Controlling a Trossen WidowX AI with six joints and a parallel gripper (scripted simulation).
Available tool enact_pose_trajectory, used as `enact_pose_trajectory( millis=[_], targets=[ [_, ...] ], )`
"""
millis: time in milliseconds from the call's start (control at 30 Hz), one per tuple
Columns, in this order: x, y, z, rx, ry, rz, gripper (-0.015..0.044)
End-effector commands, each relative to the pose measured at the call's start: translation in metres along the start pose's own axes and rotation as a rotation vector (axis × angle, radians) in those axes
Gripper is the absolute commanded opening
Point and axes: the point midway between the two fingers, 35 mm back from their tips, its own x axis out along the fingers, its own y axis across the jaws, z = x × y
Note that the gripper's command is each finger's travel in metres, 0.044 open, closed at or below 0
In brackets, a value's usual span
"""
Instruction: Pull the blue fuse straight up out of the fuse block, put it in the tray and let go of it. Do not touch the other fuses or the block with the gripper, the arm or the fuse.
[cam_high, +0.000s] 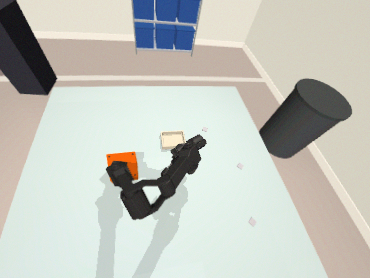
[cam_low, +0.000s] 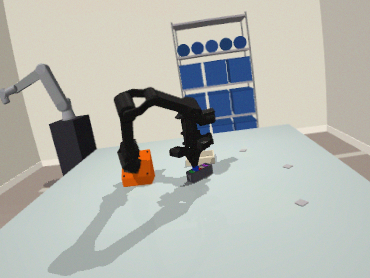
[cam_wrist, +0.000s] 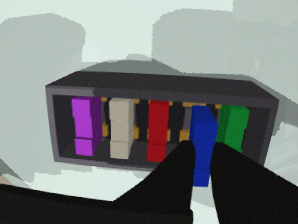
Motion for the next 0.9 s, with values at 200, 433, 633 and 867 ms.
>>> enact_pose_trajectory(
  millis=[200,433,633,867],
  targets=[
    [-0.007,0.002,0.001,0.009,0.003,0.008,0.0],
    [-0.011,0.002,0.001,0.008,0.002,0.008,0.0],
    [-0.014,0.002,0.001,0.007,0.002,0.008,0.0],
    [-0.017,0.001,0.001,0.007,0.001,0.007,0.0]
  ],
)
